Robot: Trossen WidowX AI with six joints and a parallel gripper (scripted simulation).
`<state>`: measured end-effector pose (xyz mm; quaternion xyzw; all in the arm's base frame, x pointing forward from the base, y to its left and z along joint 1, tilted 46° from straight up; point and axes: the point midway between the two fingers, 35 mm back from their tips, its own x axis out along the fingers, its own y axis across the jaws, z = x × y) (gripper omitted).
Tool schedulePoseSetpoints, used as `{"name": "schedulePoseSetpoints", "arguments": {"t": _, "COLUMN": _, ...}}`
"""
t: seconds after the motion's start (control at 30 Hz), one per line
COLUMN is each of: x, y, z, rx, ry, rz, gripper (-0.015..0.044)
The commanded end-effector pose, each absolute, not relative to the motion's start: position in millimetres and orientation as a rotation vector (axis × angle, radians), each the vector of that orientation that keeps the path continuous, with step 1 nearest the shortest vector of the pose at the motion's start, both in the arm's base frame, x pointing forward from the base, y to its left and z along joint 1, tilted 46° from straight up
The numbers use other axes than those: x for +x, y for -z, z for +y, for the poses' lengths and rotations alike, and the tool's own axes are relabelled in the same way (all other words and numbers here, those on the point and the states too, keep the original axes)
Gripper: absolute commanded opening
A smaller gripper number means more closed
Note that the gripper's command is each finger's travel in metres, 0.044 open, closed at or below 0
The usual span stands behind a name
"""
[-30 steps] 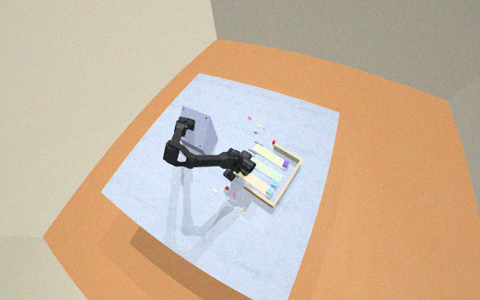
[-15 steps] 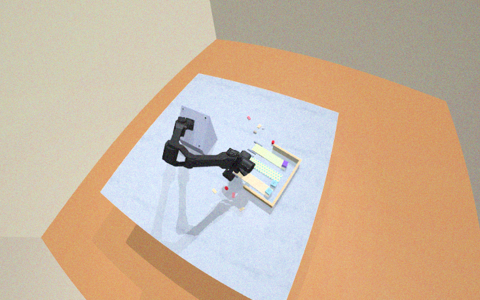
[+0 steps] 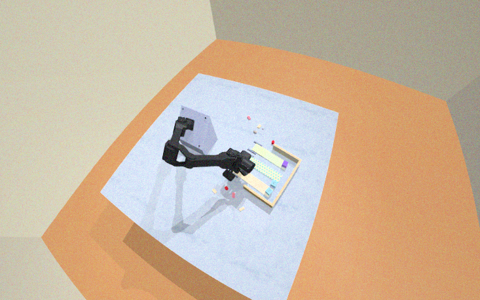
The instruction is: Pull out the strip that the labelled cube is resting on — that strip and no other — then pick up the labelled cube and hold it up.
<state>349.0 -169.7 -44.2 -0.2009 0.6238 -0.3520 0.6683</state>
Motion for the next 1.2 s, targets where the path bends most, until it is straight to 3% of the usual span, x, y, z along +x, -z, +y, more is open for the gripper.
{"name": "schedulePoseSetpoints", "arguments": {"t": 0.0, "x": 349, "y": 47, "z": -171, "rx": -0.452, "ry": 0.79, "rz": 1.413, "gripper": 0.0}}
{"name": "schedulePoseSetpoints", "arguments": {"t": 1.17, "x": 316, "y": 52, "z": -168, "rx": -0.453, "ry": 0.789, "rz": 1.415, "gripper": 0.0}}
